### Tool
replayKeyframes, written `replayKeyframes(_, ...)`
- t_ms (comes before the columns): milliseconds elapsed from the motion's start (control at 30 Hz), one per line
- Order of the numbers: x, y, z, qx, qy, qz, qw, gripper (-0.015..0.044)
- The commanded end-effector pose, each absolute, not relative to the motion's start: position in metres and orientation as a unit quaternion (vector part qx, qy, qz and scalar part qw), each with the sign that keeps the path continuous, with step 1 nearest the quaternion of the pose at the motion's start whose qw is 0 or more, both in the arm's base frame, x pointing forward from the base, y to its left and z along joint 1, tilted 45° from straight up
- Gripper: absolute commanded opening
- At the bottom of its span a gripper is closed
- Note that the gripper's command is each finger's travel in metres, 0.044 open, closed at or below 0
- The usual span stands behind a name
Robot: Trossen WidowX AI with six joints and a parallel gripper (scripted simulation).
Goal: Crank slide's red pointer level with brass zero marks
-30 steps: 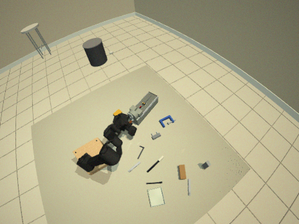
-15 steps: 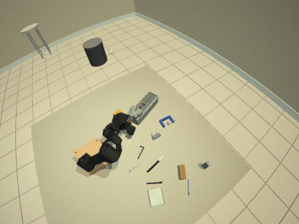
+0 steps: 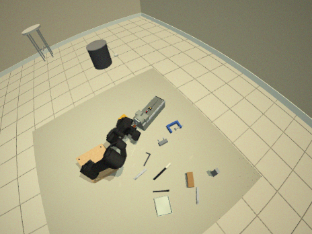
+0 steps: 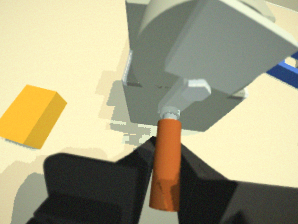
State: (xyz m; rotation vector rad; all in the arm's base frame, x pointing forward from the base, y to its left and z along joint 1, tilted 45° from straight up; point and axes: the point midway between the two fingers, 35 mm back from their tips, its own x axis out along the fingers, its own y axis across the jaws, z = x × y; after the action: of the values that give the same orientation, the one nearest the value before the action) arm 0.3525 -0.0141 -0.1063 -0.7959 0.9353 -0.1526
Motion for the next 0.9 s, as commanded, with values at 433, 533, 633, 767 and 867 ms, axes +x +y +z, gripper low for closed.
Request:
replayKeyframes(433,0.35,0.001,-0.111,-0.373,0.44,-0.059,0.815,0.0)
replayKeyframes(533,0.349,0.003,-0.11,-0.373,0.44,-0.059,0.815,0.0)
replayKeyframes(633,0.349,0.005,-0.11,-0.373,0.44,-0.059,0.815,0.0)
replayKeyframes(767,0.349,0.008,-0.109,-0.373,0.44,-0.059,0.815,0.0)
replayKeyframes(867,0.349,0.01,-0.108,-0.373,0.44,-0.059,0.815,0.0)
